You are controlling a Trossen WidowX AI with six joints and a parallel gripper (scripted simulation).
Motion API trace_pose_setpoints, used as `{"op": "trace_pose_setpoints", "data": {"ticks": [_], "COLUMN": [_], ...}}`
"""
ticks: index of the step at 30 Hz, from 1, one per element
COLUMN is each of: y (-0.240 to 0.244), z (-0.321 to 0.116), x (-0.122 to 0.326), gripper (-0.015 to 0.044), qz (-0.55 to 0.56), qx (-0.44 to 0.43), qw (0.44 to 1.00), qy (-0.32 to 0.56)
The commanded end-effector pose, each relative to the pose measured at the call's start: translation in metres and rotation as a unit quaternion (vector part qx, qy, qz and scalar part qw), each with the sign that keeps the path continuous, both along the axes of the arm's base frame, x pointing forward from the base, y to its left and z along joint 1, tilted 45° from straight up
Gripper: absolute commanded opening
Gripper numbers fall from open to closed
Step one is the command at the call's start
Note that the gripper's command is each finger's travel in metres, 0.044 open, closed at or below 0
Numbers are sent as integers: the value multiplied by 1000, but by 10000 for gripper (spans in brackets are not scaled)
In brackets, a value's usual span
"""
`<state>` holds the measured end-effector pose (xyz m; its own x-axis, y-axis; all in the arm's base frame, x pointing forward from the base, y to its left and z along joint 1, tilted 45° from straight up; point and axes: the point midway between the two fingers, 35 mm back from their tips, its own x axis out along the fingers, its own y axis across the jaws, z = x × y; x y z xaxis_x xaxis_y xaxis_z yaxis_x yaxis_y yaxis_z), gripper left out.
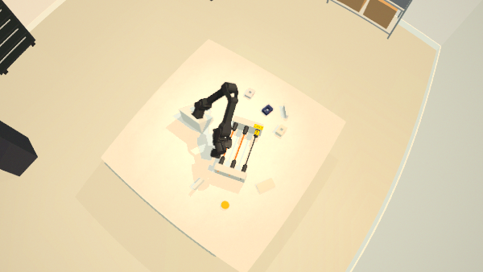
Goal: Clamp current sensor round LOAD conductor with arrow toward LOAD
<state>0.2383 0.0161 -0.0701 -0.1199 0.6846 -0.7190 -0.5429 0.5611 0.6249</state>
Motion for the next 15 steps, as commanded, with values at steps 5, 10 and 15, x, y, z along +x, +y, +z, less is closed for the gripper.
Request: {"op": "trace_pose_setpoints", "data": {"ticks": [5,10,15], "y": [0,-8,-28], "z": [0,7,26], "x": [0,3,10], "gripper": [209,97,0], "qz": [0,0,-1], "qx": [0,-1,-3], "qw": [1000,1000,1000], "qy": [0,0,2]}}
